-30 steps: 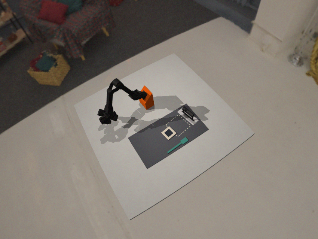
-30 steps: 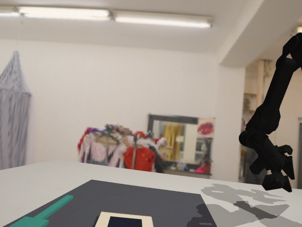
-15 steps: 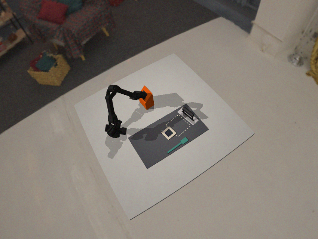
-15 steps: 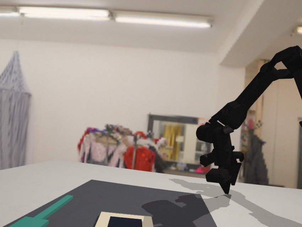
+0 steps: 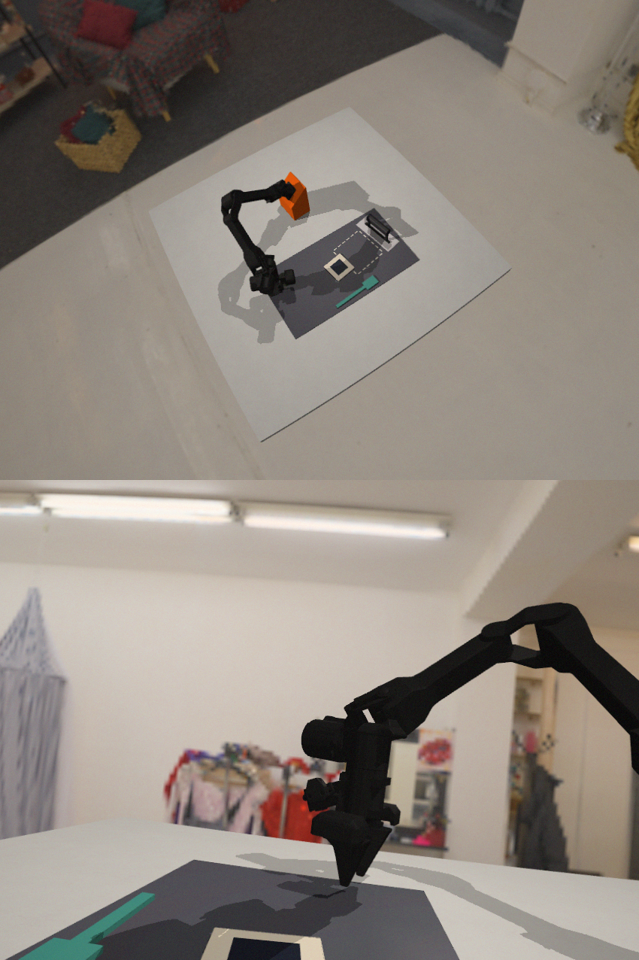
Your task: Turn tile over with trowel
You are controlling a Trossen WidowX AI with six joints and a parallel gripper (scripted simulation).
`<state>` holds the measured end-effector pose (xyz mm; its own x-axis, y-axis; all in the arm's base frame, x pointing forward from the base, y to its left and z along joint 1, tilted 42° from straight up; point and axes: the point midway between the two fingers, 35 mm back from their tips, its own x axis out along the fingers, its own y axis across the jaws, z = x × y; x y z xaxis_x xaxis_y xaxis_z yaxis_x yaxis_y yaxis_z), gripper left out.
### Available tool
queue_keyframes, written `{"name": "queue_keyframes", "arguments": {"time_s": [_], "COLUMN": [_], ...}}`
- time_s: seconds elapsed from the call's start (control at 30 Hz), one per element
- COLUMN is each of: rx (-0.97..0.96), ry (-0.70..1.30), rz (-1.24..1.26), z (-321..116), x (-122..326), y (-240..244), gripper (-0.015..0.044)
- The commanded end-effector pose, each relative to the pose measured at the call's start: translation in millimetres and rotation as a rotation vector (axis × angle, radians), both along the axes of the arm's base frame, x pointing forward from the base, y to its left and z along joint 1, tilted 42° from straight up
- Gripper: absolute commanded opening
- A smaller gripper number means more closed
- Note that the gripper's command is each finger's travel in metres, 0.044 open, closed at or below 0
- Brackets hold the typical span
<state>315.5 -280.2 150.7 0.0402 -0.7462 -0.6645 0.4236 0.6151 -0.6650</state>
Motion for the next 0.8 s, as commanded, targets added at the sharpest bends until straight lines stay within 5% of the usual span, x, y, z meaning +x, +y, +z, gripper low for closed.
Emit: {"name": "queue_keyframes", "arguments": {"time_s": [0.0,0.4,0.77], "rx": [0.049,0.18,0.199], "ry": [0.022,0.124,0.258], "rz": [0.062,0.202,0.306], "z": [-21,-108,-196], "x": [35,125,132], "y": [29,174,331], "gripper": [0.027,0.027,0.027]}}
